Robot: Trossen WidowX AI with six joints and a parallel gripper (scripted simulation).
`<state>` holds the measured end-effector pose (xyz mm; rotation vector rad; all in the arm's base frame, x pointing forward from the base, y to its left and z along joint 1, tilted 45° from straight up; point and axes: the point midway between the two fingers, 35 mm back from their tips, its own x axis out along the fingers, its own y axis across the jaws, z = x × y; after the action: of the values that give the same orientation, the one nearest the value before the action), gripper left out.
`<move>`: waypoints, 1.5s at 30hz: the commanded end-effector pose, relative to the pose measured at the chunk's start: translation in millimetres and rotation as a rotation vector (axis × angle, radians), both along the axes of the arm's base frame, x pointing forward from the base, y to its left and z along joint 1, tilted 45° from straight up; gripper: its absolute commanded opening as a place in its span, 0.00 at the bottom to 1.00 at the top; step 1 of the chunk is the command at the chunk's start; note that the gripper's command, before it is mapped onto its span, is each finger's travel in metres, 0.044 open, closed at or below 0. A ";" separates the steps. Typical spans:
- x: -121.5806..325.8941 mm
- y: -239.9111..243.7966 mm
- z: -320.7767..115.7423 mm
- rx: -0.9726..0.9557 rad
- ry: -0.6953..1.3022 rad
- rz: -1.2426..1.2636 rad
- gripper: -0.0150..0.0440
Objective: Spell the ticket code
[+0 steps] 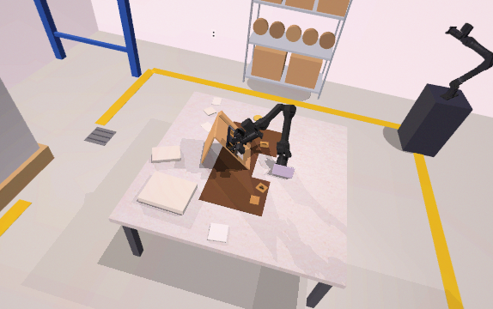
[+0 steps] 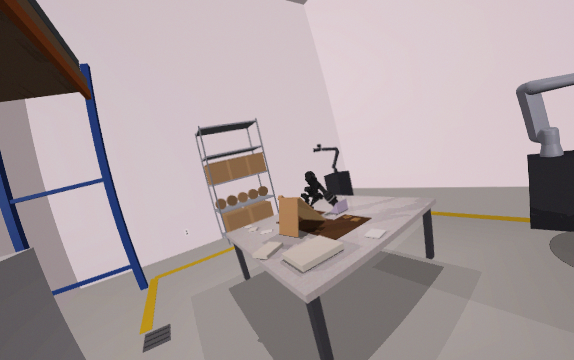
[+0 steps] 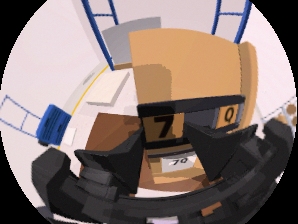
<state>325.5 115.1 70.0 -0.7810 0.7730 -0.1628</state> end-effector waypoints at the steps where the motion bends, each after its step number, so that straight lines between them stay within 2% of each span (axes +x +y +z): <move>1: 0.4 -1.8 1.9 -0.001 0.003 0.004 0.25; 45: 4.7 -25.7 24.0 -0.003 0.003 0.004 0.25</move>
<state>330.2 91.3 92.6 -0.7812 0.7714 -0.1638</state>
